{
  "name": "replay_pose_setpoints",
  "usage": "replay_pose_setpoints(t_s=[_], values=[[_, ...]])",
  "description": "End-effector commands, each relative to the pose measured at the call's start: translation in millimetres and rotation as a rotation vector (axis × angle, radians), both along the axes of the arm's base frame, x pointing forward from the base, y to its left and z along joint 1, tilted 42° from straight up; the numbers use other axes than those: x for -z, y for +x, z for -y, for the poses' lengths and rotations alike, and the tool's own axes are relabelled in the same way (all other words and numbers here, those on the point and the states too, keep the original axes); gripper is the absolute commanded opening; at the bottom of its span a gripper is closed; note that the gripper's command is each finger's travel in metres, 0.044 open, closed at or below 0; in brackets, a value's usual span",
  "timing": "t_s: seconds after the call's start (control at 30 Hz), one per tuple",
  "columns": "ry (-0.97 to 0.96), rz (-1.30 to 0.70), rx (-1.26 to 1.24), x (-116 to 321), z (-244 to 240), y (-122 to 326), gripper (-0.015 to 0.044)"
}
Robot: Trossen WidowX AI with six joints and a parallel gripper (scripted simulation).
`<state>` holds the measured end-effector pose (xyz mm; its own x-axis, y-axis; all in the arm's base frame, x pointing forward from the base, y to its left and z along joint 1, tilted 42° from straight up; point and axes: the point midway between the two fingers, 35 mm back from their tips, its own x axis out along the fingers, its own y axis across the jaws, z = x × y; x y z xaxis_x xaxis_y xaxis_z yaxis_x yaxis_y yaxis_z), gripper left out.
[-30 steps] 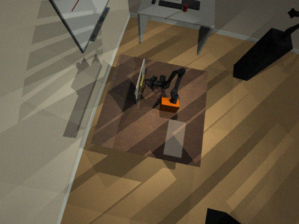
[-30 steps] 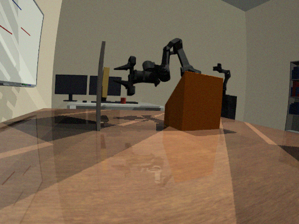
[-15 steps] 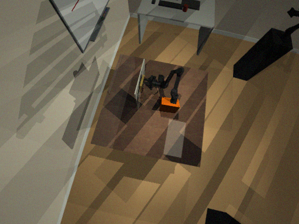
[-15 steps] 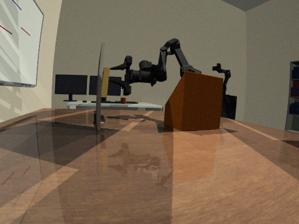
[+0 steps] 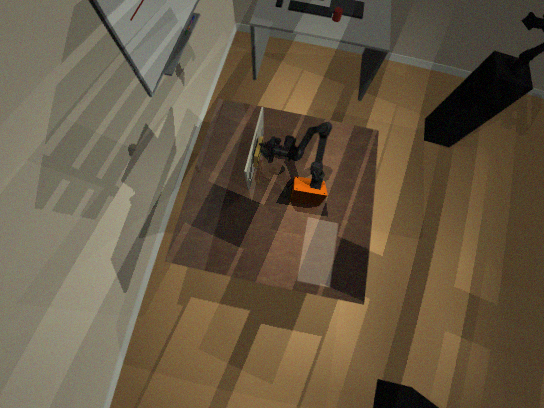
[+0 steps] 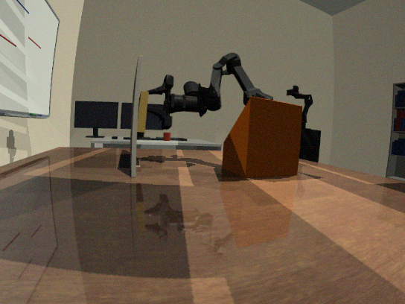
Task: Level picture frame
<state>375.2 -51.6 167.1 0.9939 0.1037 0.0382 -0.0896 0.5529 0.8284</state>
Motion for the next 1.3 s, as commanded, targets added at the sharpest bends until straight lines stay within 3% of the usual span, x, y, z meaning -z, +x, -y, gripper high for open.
replay_pose_setpoints(t_s=[0.0,1.03,1.27], values=[[-0.008,0.004,0.003,-1.4,0.7,2.4,0.0260],[-0.008,0.004,0.003,-1.5,1.0,2.6,0.0260],[-0.008,0.004,0.003,-1.5,1.0,2.6,0.0096]])
